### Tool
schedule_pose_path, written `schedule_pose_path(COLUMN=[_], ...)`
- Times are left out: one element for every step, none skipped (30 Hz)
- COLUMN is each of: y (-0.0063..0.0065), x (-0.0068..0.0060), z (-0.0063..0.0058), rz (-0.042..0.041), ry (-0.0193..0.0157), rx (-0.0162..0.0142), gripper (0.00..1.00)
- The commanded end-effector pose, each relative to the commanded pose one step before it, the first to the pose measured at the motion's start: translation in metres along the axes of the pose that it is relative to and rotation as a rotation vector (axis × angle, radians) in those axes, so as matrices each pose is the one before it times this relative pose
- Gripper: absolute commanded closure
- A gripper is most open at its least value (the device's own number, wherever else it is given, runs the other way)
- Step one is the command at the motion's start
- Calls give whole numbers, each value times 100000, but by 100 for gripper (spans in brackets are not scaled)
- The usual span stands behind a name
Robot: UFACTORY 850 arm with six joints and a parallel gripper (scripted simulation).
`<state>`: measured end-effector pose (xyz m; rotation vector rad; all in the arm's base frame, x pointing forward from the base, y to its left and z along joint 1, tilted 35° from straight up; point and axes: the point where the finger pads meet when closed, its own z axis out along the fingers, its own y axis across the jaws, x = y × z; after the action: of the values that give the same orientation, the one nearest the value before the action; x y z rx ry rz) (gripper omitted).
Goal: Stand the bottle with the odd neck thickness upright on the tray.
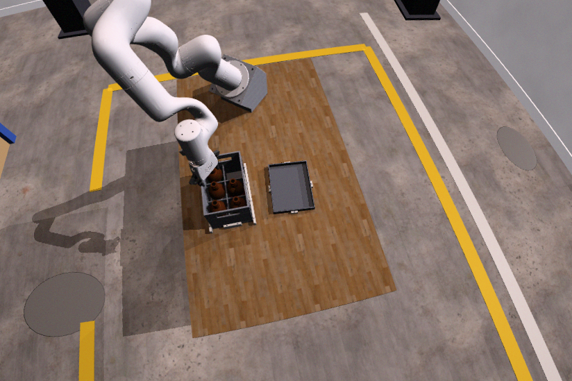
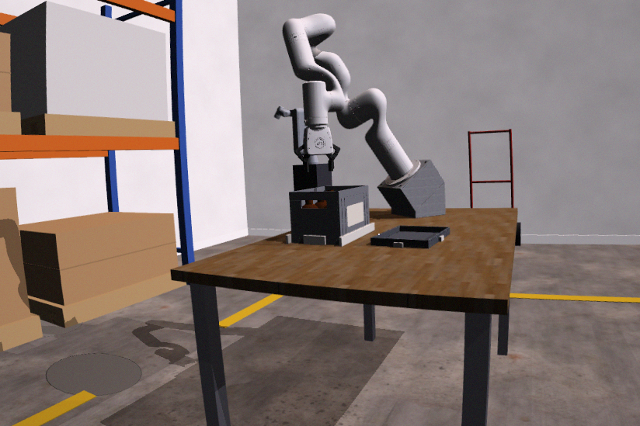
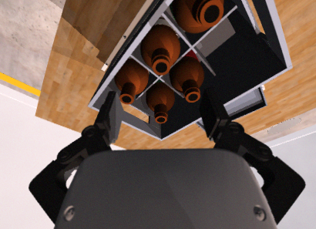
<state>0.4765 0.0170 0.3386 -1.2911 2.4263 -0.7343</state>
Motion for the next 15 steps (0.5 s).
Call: schedule_pose_path(y=[-164, 0, 0, 0, 0, 0, 0, 0, 0, 0, 0, 0, 0, 0, 0], x=[-124, 0, 0, 0, 0, 0, 0, 0, 0, 0, 0, 0, 0, 0, 0], z=[83, 0, 0, 0, 0, 0, 0, 0, 0, 0, 0, 0, 0, 0, 0], rz=[615, 0, 0, 0, 0, 0, 0, 0, 0, 0, 0, 0, 0, 0, 0], ry=[-1189, 0, 0, 0, 0, 0, 0, 0, 0, 0, 0, 0, 0, 0, 0], rx=[1280, 0, 0, 0, 0, 0, 0, 0, 0, 0, 0, 0, 0, 0, 0], gripper=[0, 0, 0, 0, 0, 100, 100, 100, 100, 100, 100, 100, 100, 100, 100])
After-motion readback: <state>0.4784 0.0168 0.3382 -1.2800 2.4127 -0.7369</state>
